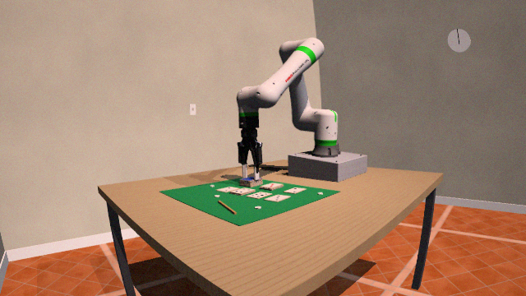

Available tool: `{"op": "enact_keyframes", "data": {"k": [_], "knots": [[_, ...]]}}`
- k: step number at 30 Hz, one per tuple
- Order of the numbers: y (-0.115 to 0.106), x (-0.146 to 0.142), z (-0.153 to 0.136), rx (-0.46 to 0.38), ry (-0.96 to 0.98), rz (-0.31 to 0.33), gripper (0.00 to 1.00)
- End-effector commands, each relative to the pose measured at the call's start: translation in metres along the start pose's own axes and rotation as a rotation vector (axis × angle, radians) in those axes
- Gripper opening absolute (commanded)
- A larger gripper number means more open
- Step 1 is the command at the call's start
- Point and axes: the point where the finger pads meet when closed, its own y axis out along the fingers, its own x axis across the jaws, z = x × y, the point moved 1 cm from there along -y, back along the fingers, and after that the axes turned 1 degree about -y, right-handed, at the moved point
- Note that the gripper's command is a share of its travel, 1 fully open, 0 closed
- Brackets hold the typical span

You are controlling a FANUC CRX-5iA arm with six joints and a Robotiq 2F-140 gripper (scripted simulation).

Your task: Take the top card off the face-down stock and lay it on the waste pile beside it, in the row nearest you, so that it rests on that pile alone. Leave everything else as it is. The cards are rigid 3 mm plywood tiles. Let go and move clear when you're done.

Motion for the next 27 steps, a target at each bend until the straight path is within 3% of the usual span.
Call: {"op": "enact_keyframes", "data": {"k": [1,10,27], "knots": [[-0.004,0.0,0.0,0.0,0.0,0.0,0.43],[-0.03,0.0,0.0,0.0,0.0,0.0,0.43],[-0.039,0.0,0.0,0.0,0.0,0.0,0.43]]}}
